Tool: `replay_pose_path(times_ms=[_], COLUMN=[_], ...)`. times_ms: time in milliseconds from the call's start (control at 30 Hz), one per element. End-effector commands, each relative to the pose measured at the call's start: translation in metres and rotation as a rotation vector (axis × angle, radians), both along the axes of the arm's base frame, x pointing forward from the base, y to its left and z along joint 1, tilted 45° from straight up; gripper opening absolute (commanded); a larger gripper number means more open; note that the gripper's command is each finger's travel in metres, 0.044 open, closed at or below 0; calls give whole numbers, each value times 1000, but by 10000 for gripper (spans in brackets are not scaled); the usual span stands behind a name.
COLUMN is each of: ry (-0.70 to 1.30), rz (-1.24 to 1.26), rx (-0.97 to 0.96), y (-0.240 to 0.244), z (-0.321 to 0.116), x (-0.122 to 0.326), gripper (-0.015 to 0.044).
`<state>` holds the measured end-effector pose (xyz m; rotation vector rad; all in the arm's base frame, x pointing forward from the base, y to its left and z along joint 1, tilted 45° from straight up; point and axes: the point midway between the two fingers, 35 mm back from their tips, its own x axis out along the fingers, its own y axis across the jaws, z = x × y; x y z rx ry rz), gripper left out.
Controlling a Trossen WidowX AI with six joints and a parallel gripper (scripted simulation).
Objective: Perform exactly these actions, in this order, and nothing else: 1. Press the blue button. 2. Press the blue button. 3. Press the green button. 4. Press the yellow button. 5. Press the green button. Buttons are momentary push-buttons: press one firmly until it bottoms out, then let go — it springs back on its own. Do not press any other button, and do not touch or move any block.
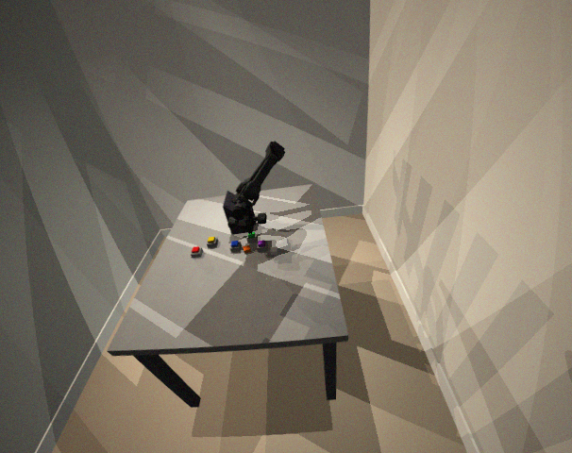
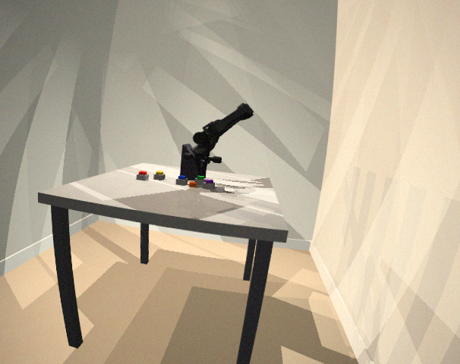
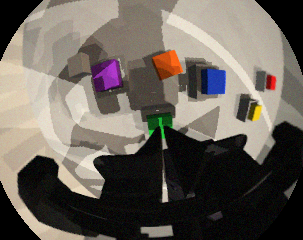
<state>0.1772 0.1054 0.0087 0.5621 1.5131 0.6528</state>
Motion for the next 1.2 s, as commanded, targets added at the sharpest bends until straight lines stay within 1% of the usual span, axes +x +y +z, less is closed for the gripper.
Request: replay_pose_path(times_ms=[0,767,933,1000,1067,1167], ry=[8,8,8,8,5,-8], rz=[-2,-2,-2,-2,-1,5], rx=[4,6,4,4,3,1], y=[4,10,-13,-14,-12,0], z=[-4,-10,13,15,21,52], x=[-2,-3,-1,-1,6,30], gripper=[20,20,20,20,72,151])
